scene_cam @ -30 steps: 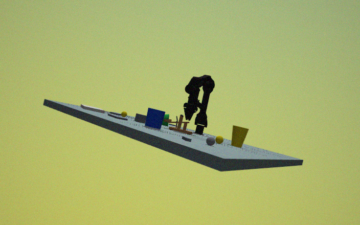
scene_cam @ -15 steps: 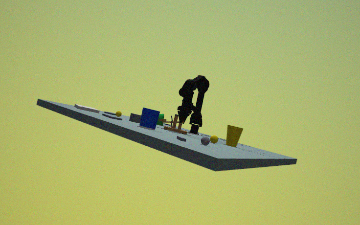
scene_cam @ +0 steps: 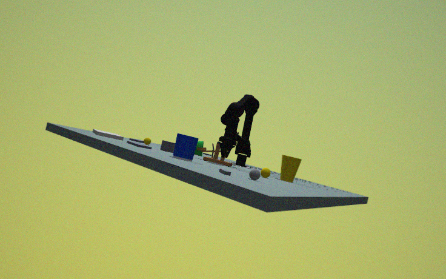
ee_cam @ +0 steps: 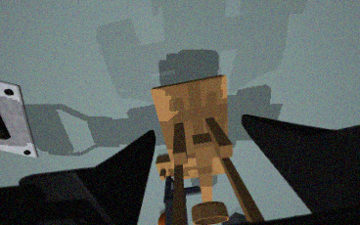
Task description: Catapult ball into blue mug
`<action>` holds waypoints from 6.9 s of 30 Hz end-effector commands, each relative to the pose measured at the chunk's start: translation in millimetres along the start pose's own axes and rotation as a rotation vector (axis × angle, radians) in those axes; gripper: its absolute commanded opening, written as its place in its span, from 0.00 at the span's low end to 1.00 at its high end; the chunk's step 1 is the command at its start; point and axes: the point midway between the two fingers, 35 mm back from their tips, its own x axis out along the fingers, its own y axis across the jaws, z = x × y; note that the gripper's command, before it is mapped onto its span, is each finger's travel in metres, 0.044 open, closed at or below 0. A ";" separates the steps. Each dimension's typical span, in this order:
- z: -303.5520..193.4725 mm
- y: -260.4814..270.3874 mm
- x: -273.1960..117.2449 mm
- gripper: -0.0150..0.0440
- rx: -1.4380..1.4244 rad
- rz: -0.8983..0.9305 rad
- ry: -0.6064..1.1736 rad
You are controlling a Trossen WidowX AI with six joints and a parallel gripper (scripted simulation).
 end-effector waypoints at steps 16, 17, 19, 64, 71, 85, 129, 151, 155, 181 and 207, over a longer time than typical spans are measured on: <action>0.1 0.7 3.6 0.49 0.000 0.003 0.000; 0.1 0.7 3.6 0.48 0.000 0.003 0.000; 0.1 0.7 3.6 0.45 0.000 0.003 0.000; -10.6 -22.4 -42.7 0.25 0.920 0.003 0.004; -11.0 -23.3 -31.8 0.25 0.920 0.003 0.004; -11.4 -23.7 -8.8 0.25 0.920 0.003 0.004; -11.2 -26.4 -82.6 1.00 0.918 0.008 0.002; -10.0 -22.3 -38.1 1.00 0.917 0.003 0.004; -10.2 -22.7 -31.6 1.00 0.917 0.003 0.004; -10.8 -21.7 6.4 1.00 0.917 0.003 0.004; -10.5 -22.7 -46.1 0.25 0.923 0.001 0.002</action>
